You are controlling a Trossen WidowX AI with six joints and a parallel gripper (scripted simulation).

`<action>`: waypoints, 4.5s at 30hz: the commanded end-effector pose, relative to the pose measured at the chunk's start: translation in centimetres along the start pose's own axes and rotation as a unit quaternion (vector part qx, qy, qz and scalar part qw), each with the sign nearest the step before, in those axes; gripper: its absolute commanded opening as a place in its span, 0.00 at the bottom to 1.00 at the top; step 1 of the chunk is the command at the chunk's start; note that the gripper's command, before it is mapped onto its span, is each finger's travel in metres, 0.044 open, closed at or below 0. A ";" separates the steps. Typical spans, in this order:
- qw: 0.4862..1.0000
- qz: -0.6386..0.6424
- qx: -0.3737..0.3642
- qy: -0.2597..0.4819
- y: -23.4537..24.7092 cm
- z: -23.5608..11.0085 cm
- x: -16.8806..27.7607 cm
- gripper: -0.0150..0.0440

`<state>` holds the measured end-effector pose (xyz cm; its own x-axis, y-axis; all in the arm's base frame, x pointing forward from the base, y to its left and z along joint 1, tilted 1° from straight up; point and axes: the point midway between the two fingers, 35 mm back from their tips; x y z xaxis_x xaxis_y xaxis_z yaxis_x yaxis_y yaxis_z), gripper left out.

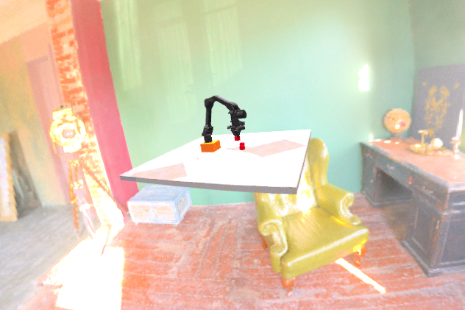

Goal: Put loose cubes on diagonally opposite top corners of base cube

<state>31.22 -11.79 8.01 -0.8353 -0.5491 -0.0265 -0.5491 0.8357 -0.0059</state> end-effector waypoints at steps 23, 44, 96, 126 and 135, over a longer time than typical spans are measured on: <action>0.999 0.041 -0.001 -0.002 6.2 1.6 -5.8 0.43; 0.997 0.074 -0.005 -0.004 12.1 2.9 -9.1 0.43; 0.997 0.083 -0.006 -0.004 13.7 6.1 -9.8 0.43; 0.997 0.081 -0.005 -0.004 13.6 4.5 -9.8 0.60; 0.997 0.081 -0.005 -0.004 13.6 3.8 -9.8 0.60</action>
<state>31.71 4.97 3.67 -0.9134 -0.4068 -0.0185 -0.4070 0.9133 0.0126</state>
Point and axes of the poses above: the point midway between the two fingers, 35 mm back from their tips, its own z axis out along the fingers, its own y axis across the jaws, x = y × z, and after that the axes turned 12 degrees about z, right-handed
